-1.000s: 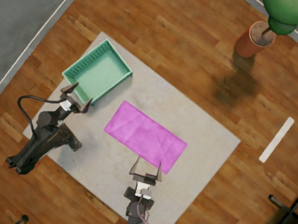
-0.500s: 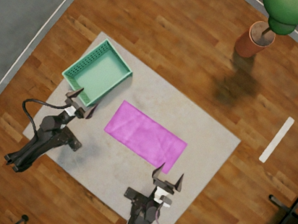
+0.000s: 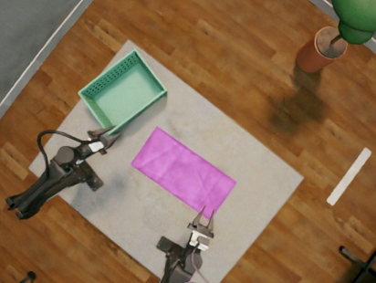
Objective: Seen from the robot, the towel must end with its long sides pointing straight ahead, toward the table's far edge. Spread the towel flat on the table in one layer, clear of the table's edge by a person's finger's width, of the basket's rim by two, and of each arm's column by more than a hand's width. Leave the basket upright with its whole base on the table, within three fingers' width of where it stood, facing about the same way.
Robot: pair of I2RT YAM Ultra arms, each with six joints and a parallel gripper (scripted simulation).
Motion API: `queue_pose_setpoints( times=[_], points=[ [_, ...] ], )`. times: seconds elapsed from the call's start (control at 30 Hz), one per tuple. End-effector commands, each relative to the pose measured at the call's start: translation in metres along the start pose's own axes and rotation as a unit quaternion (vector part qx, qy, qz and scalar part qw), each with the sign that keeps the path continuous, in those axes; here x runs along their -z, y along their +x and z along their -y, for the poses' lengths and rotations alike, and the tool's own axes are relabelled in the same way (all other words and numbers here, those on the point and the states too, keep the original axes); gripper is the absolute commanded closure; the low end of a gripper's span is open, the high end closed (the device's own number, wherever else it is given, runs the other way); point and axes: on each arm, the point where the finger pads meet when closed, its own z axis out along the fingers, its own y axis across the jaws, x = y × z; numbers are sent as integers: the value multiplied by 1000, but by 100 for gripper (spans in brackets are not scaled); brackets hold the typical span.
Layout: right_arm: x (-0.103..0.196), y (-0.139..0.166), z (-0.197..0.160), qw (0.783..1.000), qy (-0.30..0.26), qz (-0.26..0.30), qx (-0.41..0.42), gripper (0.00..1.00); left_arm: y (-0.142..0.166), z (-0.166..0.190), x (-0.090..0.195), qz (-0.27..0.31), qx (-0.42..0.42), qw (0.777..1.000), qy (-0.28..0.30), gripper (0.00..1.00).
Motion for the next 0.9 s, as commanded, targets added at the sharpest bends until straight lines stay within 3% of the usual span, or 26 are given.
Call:
queue_pose_setpoints(
  times=[0.0, 0.03, 0.4, 0.53, 0.63, 0.87],
  points=[
    [12, -2, -18, 998, -44, 0, 47, 66, 28, 21, 10, -45, -40, 997, 49, 66],
    [10, 17, -25, 997, -57, -21, 55, 66, 35, 25, 11, -56, -49, 996, 58, 66],
    [9, 105, -72, 963, -168, -141, 155, 66, 124, 68, 22, -188, -141, 959, 160, 66],
    [8, 100, -75, 958, -173, -142, 179, 66, 139, 74, 25, -210, -159, 949, 174, 66],
    [12, 141, -90, 938, -207, -189, 203, 66, 161, 85, 30, -240, -185, 932, 200, 66],
    [16, 188, -119, 892, -269, -248, 266, 66, 211, 112, 42, -308, -243, 882, 260, 66]
  ],
)
